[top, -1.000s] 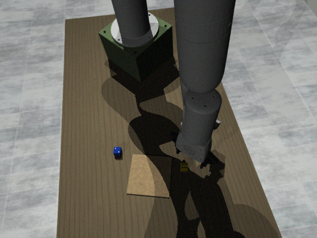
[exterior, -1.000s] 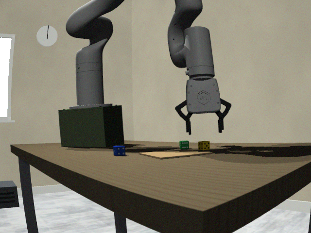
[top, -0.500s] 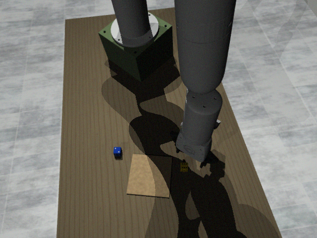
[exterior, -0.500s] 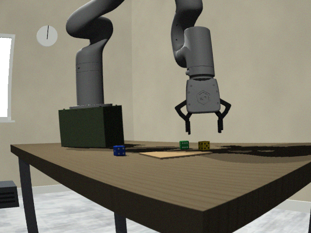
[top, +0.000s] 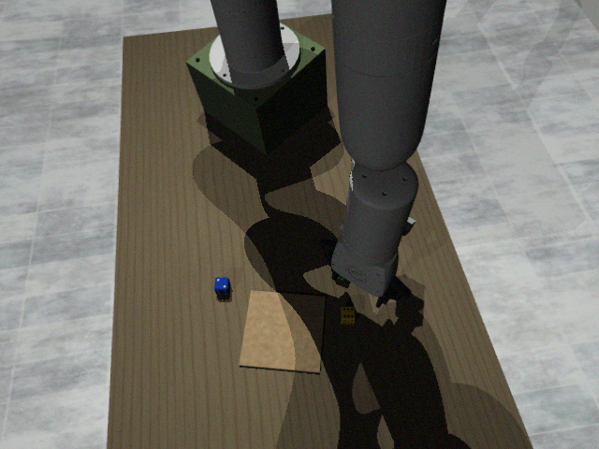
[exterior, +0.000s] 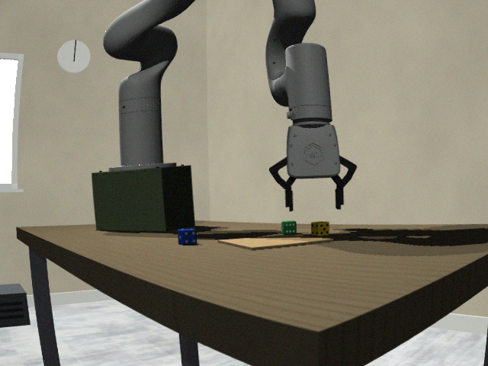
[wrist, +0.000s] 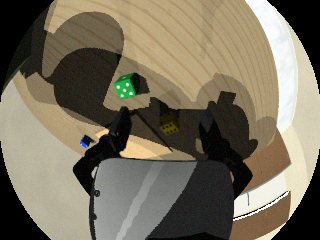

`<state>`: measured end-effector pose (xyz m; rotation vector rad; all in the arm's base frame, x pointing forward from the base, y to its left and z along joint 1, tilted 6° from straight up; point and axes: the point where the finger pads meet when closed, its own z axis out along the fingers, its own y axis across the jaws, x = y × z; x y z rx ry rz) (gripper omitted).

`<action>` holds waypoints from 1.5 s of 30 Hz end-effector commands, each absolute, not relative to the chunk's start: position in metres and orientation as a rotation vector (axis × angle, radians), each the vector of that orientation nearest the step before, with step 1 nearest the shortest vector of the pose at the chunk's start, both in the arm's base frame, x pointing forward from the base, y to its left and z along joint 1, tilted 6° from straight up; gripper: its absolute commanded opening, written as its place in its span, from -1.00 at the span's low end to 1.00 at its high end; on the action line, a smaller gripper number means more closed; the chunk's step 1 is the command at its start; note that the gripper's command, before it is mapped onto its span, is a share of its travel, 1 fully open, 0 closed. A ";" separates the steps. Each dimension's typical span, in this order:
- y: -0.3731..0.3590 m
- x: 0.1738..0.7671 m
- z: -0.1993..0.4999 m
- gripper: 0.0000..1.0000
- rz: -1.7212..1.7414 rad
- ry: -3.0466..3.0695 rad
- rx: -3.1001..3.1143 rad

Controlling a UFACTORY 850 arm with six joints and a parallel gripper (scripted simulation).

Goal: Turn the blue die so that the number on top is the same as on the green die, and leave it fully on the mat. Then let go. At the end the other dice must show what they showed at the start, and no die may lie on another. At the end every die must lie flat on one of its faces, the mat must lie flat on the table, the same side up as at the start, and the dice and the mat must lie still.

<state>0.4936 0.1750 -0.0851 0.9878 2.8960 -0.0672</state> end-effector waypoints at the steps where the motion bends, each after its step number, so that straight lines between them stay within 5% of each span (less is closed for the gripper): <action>1: 0.175 0.485 -0.085 1.00 -0.063 2.891 0.986; 45: 0.172 0.426 -0.089 1.00 -0.063 2.891 0.986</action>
